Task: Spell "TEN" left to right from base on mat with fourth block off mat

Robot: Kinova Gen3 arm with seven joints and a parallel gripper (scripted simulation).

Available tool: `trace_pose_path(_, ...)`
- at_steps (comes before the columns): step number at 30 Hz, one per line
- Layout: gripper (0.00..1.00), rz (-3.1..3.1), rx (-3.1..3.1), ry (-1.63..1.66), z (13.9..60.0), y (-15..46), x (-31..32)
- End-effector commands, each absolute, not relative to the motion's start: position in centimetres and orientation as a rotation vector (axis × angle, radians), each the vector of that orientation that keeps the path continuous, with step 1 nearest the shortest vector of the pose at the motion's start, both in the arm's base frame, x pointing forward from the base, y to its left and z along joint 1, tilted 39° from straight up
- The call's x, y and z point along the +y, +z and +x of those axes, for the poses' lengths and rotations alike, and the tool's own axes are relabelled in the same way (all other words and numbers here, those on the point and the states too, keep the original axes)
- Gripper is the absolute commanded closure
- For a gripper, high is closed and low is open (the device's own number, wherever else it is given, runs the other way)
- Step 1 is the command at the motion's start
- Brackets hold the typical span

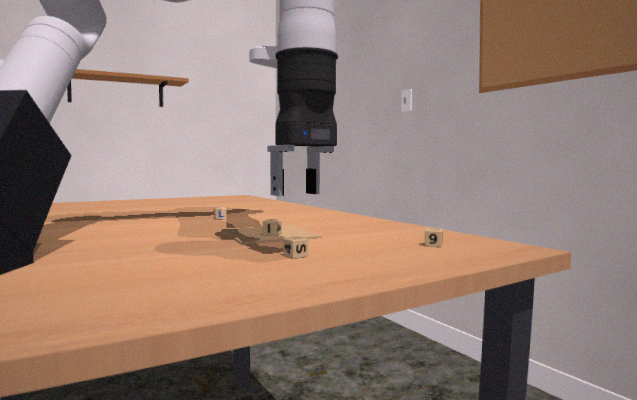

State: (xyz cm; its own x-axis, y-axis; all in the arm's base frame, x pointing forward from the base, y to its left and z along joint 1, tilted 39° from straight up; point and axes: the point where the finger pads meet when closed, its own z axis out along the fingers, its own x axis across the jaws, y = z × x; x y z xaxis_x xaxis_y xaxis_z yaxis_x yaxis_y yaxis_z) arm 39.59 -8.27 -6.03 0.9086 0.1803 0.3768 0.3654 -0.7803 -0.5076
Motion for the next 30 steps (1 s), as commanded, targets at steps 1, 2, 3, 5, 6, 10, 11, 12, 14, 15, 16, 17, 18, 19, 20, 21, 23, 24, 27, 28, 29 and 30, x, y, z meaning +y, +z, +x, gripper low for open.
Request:
trace_pose_path(1, 0.00, -2.475, -0.389, -0.415, 39.6, -6.0, -8.4)
trace_pose_path(2, 0.00, -2.475, -0.389, -0.415, 39.6, -6.0, -8.4)
trace_pose_path(3, 0.00, -2.475, -0.389, -0.415, 39.6, -6.0, -8.3)
trace_pose_path(5, 0.00, -2.475, -0.389, -0.415, 39.6, -6.0, -8.3)
trace_pose_path(6, 0.00, -2.475, -0.389, -0.415, 39.6, -6.0, -8.3)
trace_pose_path(10, 0.00, -2.475, -0.389, -0.416, 39.6, -6.1, -8.3)
trace_pose_path(11, 0.00, -2.475, -0.389, -0.416, 39.7, -6.1, -8.2)
trace_pose_path(12, 0.00, -2.475, -0.389, -0.416, 39.7, -6.2, -8.2)
trace_pose_path(14, 0.00, -2.475, -0.389, -0.416, 39.7, -6.3, -8.1)
trace_pose_path(15, 0.00, -2.475, -0.389, -0.416, 39.7, -6.3, -8.1)
trace_pose_path(16, 0.00, -2.475, -0.389, -0.416, 39.7, -6.4, -8.0)
trace_pose_path(17, 0.00, -2.475, -0.389, -0.416, 39.7, -6.5, -8.0)
trace_pose_path(18, 0.00, -2.475, -0.389, -0.416, 39.8, -6.6, -7.9)
trace_pose_path(19, 0.00, -2.475, -0.389, -0.416, 39.8, -6.6, -7.9)
trace_pose_path(20, 0.00, -2.475, -0.389, -0.416, 39.8, -6.7, -7.8)
trace_pose_path(21, 0.00, -2.475, -0.389, -0.416, 39.8, -6.8, -7.7)
trace_pose_path(23, 0.00, -2.475, -0.389, -0.416, 39.9, -6.9, -7.6)
trace_pose_path(24, 0.00, -2.475, -0.389, -0.416, 39.9, -6.9, -7.6)
trace_pose_path(27, 0.00, -2.475, -0.389, -0.416, 39.9, -7.3, -7.4)
trace_pose_path(28, 0.00, -2.475, -0.389, -0.416, 40.0, -7.4, -7.3)
trace_pose_path(29, 0.00, -2.475, -0.389, -0.416, 40.0, -7.5, -7.2)
trace_pose_path(30, 0.00, -2.475, -0.389, -0.416, 40.0, -7.6, -7.1)
